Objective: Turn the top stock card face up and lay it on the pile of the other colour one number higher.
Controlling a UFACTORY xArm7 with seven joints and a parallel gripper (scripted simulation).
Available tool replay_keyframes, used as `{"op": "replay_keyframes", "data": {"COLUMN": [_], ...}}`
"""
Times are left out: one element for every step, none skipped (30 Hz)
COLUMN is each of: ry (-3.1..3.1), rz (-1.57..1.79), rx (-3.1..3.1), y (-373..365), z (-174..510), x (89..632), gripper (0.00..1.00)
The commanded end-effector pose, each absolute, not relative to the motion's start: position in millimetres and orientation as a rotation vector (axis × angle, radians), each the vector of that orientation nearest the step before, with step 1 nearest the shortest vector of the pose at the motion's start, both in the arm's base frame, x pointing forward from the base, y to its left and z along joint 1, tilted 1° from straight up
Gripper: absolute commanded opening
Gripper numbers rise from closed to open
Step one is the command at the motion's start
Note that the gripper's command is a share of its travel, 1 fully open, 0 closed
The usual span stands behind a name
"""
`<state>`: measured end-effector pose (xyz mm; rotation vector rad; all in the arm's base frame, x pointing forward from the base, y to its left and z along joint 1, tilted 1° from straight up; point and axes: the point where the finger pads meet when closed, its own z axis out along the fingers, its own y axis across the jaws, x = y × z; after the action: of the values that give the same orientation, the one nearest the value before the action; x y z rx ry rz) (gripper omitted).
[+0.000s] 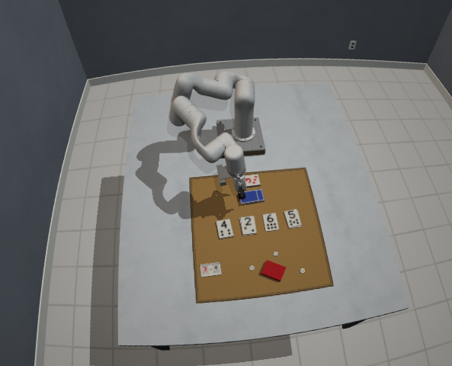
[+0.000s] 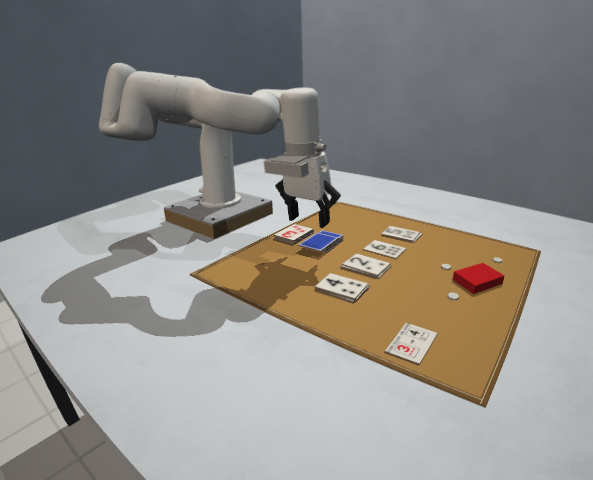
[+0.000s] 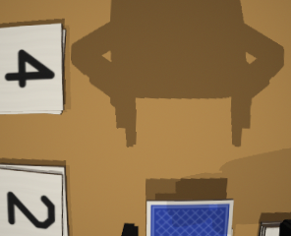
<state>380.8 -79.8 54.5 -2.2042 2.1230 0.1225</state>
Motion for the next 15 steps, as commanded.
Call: {"op": "replay_keyframes", "data": {"ry": [2.065, 2.053, 2.040, 2.028, 2.017, 2.007, 1.997, 1.990, 1.983, 1.978, 1.974, 1.971, 1.971, 1.971, 1.970], "rz": [0.234, 0.258, 0.282, 0.304, 0.325, 0.343, 0.360, 0.374, 0.385, 0.394, 0.400, 0.405, 0.405, 0.405, 0.407], "rx": [-2.150, -2.136, -2.124, -2.111, -2.100, -2.089, -2.079, -2.071, -2.064, -2.059, -2.055, -2.052, -2.052, -2.052, -2.051], "y": [-81.6, -82.0, -82.4, -82.7, -83.1, -83.4, -83.6, -83.9, -84.0, -84.2, -84.3, -84.4, -84.4, -84.4, -84.4], "z": [55.6, 55.5, 55.4, 55.3, 55.2, 55.1, 55.0, 54.9, 54.9, 54.8, 54.8, 54.8, 54.8, 54.8, 54.8], "x": [381.7, 381.8, 381.7, 381.8, 381.8, 381.8, 381.8, 381.8, 381.8, 381.9, 381.9, 381.9, 381.9, 381.9, 381.9], "gripper": [0.87, 0.87, 0.87, 0.87, 0.87, 0.87, 0.87, 0.87, 0.87, 0.87, 0.87, 0.87, 0.87, 0.87, 0.87]}}
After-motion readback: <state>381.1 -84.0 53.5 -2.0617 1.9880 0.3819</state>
